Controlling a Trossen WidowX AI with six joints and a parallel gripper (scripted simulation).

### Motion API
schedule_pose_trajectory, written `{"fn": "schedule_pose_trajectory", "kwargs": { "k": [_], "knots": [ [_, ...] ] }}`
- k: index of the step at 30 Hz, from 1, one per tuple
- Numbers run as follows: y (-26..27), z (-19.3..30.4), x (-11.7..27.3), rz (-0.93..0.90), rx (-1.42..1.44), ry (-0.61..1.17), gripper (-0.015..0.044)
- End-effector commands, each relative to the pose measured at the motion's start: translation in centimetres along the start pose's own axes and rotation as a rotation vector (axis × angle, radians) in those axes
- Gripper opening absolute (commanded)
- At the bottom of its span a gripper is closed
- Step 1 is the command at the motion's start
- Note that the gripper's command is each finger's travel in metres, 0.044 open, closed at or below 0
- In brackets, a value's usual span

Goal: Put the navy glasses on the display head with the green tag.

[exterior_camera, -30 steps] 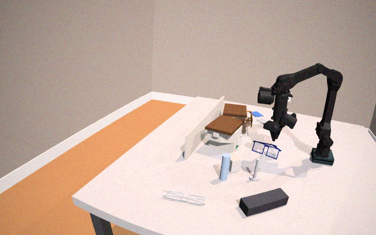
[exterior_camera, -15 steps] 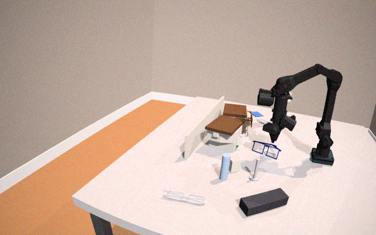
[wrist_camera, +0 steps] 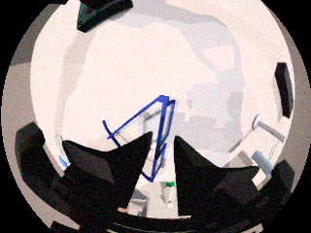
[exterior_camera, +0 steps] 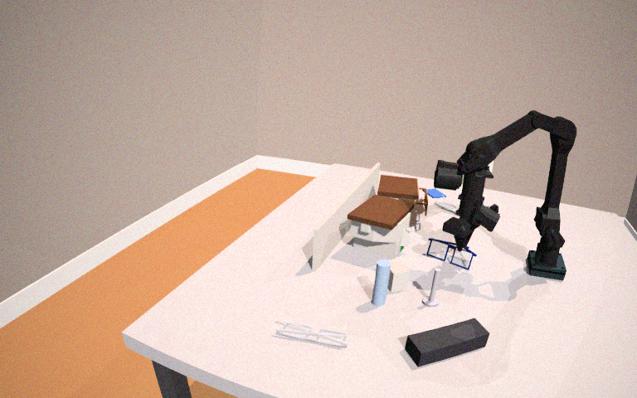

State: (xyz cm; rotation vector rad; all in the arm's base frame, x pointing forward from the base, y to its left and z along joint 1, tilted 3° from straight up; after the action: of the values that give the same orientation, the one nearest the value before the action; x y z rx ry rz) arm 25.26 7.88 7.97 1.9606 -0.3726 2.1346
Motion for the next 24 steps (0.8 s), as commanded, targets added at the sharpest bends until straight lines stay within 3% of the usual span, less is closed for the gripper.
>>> {"fn": "schedule_pose_trajectory", "kwargs": {
  "k": [1,24],
  "knots": [
    [0.2,-0.2,-0.9,-0.010,0.000,-0.009,0.0120],
    [0.4,-0.3,-2.7,-0.010,0.000,-0.009,0.0120]
  ]
}}
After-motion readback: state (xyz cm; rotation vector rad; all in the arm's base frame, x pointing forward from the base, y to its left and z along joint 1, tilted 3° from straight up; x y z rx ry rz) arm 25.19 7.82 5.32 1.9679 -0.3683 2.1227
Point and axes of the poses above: the point midway between the two fingers, 35 mm back from their tips, its own x axis back along the fingers, its own y axis across the jaws, z = x × y, the point moved 1 cm from there along x, back along the fingers, and after that the axes turned 5 degrees about -x, right-handed, at the moved point
